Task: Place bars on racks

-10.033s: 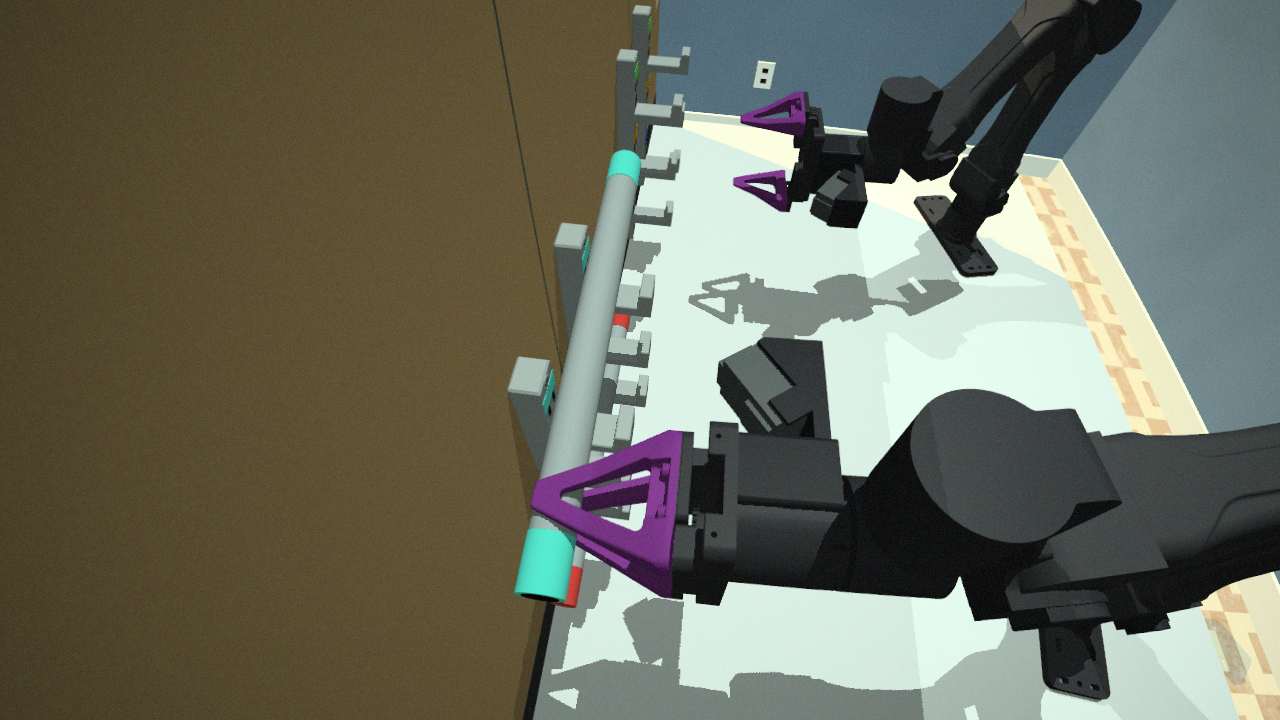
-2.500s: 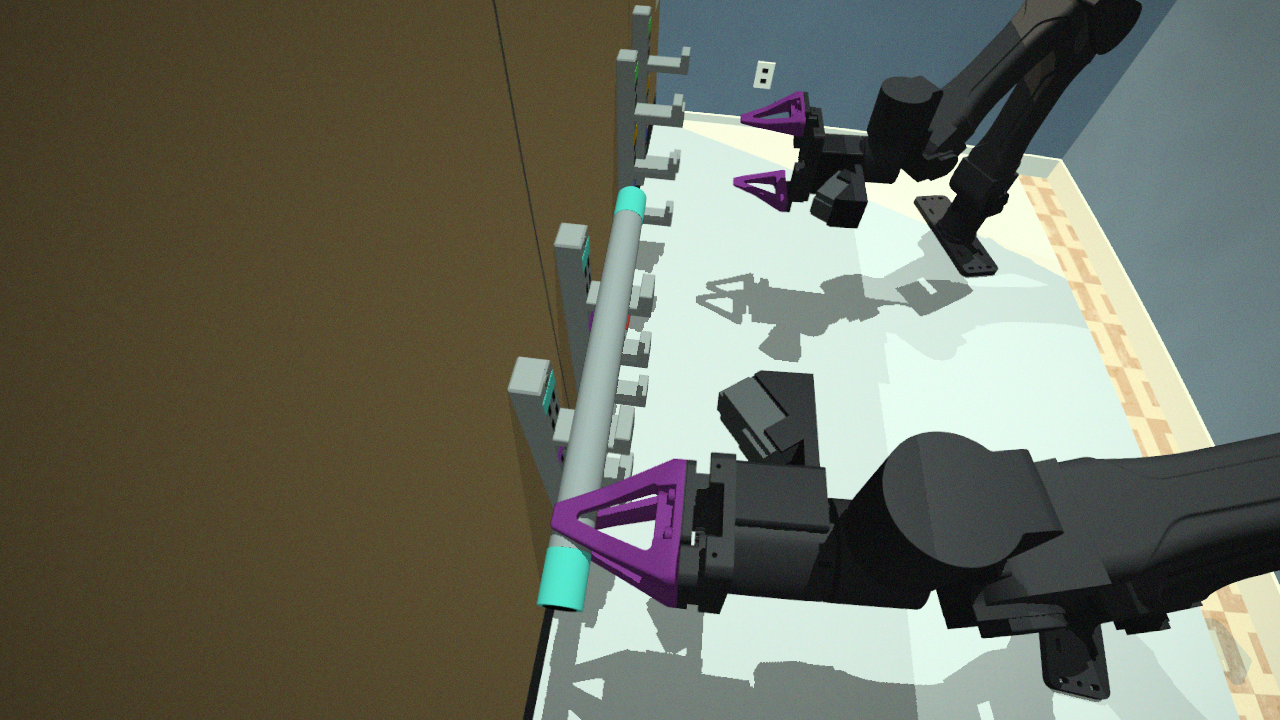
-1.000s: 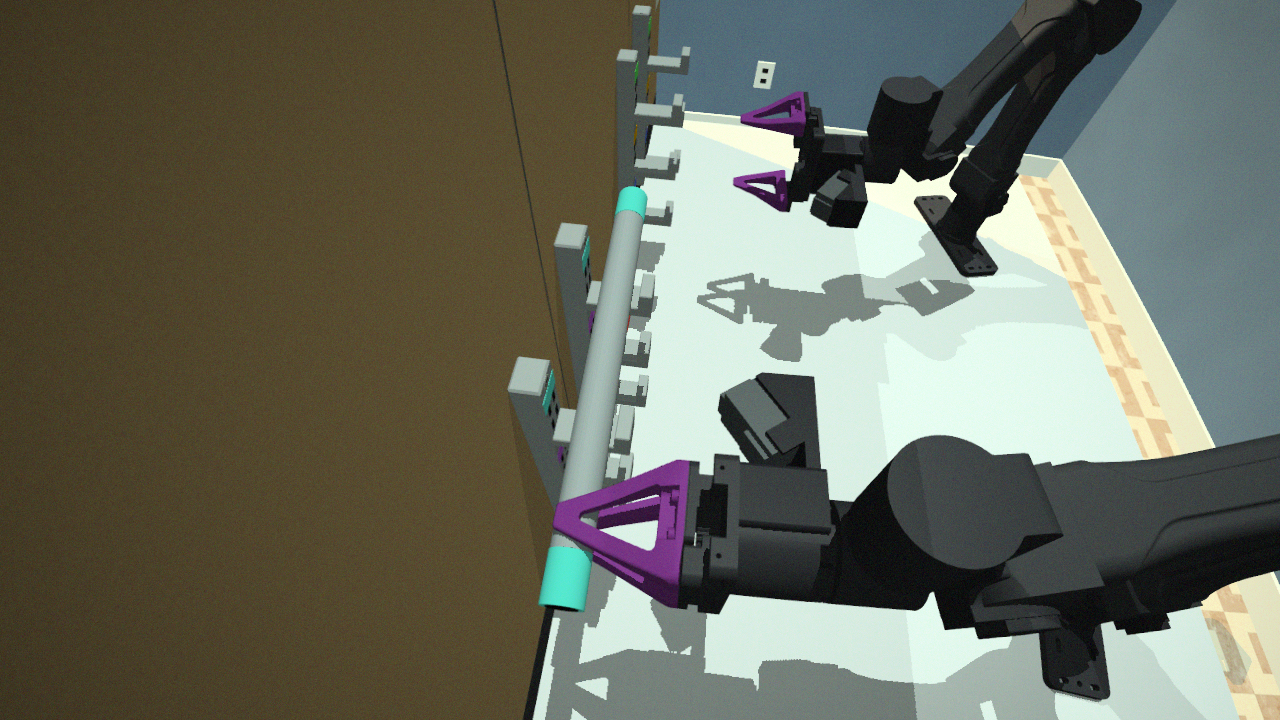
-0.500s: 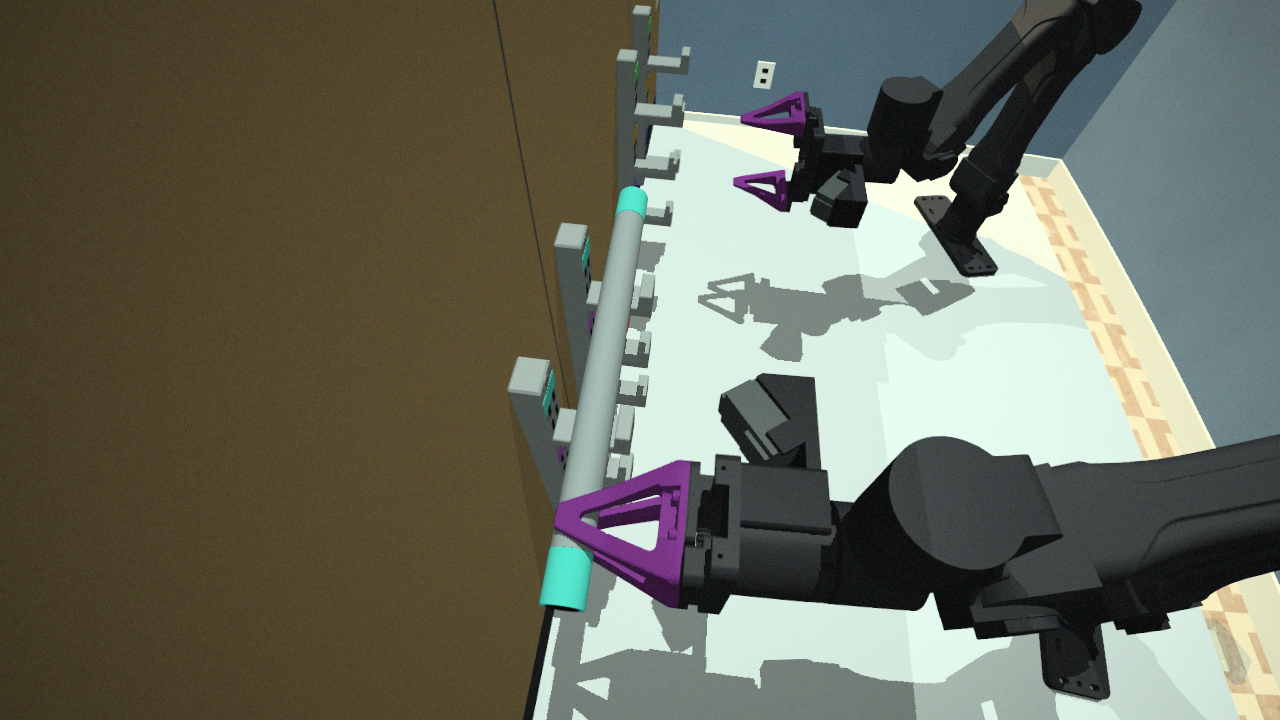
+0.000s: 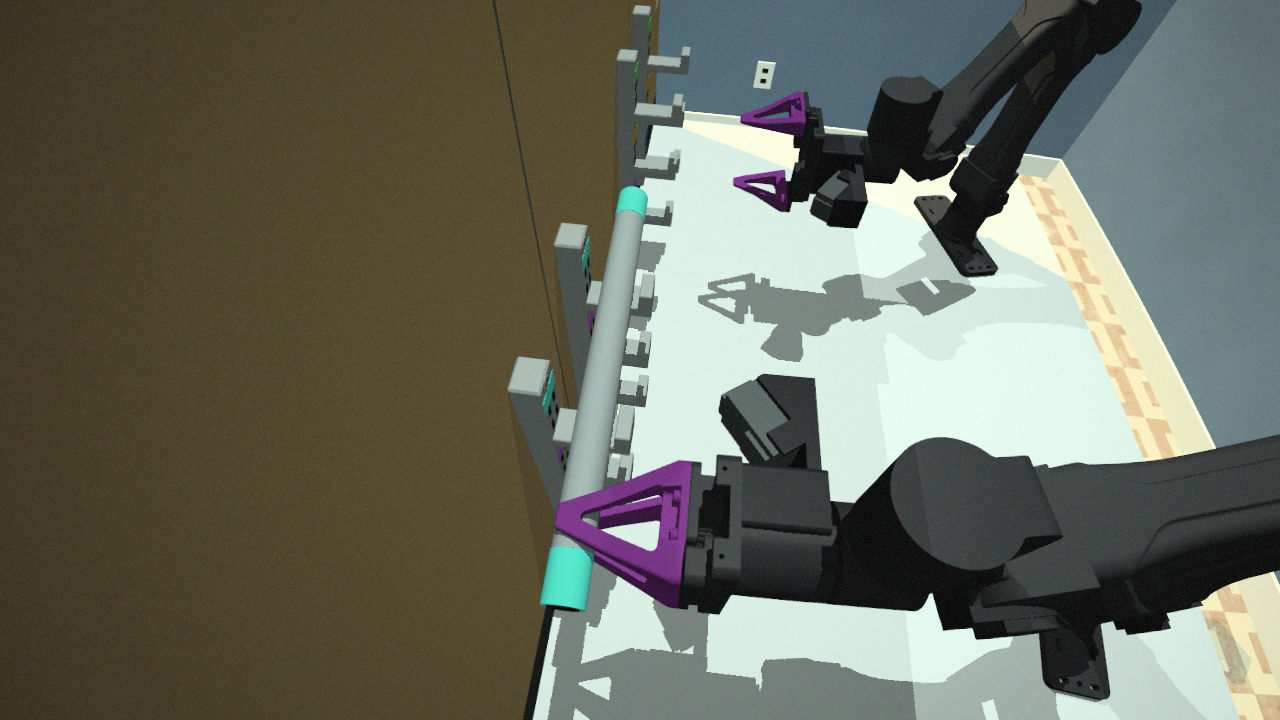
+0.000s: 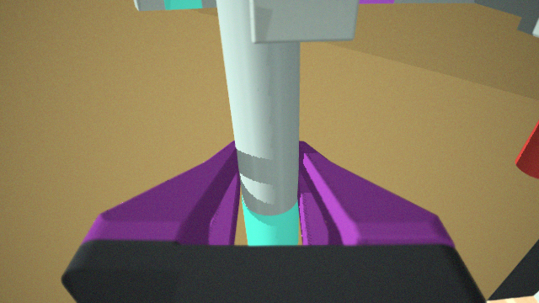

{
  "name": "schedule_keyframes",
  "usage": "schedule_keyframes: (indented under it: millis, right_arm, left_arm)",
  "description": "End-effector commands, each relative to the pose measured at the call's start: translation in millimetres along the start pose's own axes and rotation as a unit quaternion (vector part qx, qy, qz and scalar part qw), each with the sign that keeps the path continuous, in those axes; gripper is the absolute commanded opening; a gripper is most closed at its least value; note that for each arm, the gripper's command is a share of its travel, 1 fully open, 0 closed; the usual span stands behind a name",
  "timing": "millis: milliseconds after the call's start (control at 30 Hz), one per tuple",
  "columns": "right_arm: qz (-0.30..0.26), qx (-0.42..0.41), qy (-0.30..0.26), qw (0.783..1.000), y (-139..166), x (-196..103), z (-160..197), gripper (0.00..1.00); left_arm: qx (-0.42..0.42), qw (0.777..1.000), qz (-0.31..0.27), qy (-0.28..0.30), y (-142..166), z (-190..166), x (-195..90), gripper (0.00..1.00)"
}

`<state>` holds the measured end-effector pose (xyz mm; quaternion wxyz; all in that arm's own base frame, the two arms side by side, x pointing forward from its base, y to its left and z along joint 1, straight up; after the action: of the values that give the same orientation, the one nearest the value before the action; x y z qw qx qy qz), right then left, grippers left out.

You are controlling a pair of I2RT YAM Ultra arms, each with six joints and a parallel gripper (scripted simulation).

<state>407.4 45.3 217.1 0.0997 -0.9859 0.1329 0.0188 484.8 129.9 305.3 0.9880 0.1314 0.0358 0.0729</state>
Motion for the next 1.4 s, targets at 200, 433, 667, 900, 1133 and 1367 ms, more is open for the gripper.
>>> schedule_keyframes:
  millis: [200, 433, 667, 900, 1133, 1367]
  right_arm:
    - [-0.005, 0.024, 0.031, 0.999, 0.6, -2.7, -21.4, 1.0]
    - [-0.005, 0.024, 0.031, 0.999, 0.6, -2.7, -21.4, 1.0]
    - [-0.005, 0.024, 0.031, 0.999, 0.6, -2.7, -21.4, 1.0]
    - [-0.005, 0.024, 0.031, 0.999, 0.6, -2.7, -21.4, 1.0]
    - [-0.005, 0.024, 0.031, 0.999, 0.6, -2.7, -21.4, 1.0]
    - [-0.005, 0.024, 0.031, 0.999, 0.6, -2.7, -21.4, 1.0]
  left_arm:
    - [-0.012, 1.0, 0.002, -0.026, -2.0, 12.6, -1.2, 0.0]
    - [-0.012, 1.0, 0.002, -0.026, -2.3, 11.6, -1.2, 0.0]
    - [-0.012, 1.0, 0.002, -0.026, -2.7, 10.2, -1.1, 0.0]
    - [-0.012, 1.0, 0.002, -0.026, -2.9, 9.2, -1.1, 0.0]
    - [-0.012, 1.0, 0.002, -0.026, -3.3, 7.8, -1.0, 0.0]
    - [-0.012, 1.0, 0.002, -0.026, -3.7, 6.6, -0.9, 0.0]
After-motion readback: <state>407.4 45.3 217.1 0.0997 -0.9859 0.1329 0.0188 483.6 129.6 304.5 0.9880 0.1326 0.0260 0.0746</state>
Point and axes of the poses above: on each arm, the point where the finger pads meet when closed, its own x axis out along the fingers, its own z axis across the jaws, y = z × x, the point moved 4 cm from there along -x, back along the fingers, and after that the axes turned 14 degrees about x, right-handed, at the moved point
